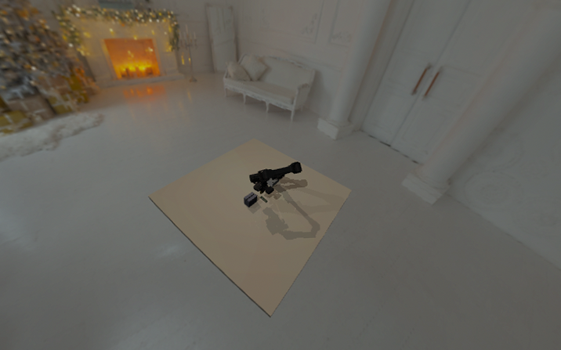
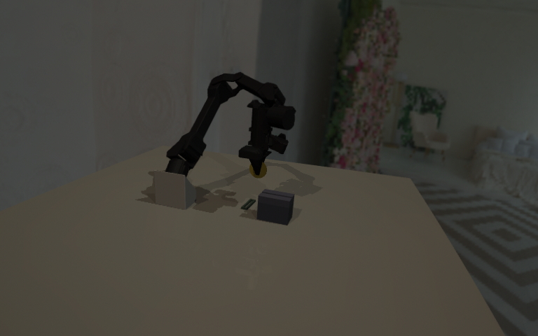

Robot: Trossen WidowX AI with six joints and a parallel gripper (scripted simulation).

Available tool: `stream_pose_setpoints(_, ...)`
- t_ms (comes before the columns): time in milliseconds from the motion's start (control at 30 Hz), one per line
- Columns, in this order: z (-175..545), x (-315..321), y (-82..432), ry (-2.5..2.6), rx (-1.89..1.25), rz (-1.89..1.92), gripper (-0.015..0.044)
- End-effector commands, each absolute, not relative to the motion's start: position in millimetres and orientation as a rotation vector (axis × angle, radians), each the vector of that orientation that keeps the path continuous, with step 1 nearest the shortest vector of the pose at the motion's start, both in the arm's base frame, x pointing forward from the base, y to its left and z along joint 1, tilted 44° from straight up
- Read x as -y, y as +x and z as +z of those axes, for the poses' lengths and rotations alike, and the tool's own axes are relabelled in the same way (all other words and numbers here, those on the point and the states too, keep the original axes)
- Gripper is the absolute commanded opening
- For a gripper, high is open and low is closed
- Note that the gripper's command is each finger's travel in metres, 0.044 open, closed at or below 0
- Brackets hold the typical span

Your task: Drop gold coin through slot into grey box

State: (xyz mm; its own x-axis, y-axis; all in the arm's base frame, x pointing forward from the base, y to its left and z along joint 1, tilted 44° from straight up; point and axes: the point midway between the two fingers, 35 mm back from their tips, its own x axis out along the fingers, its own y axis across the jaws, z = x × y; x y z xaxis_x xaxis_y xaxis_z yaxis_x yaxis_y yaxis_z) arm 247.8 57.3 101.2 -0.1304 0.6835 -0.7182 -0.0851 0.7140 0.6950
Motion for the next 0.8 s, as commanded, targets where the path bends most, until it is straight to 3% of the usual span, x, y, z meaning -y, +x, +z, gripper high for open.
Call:
stream_pose_setpoints(0,97.8,-53.8,259.9,0.488,-1.568,0.712,0.0)
stream_pose_setpoints(767,73.5,-38.2,311.9,0.494,-1.566,0.709,0.0)
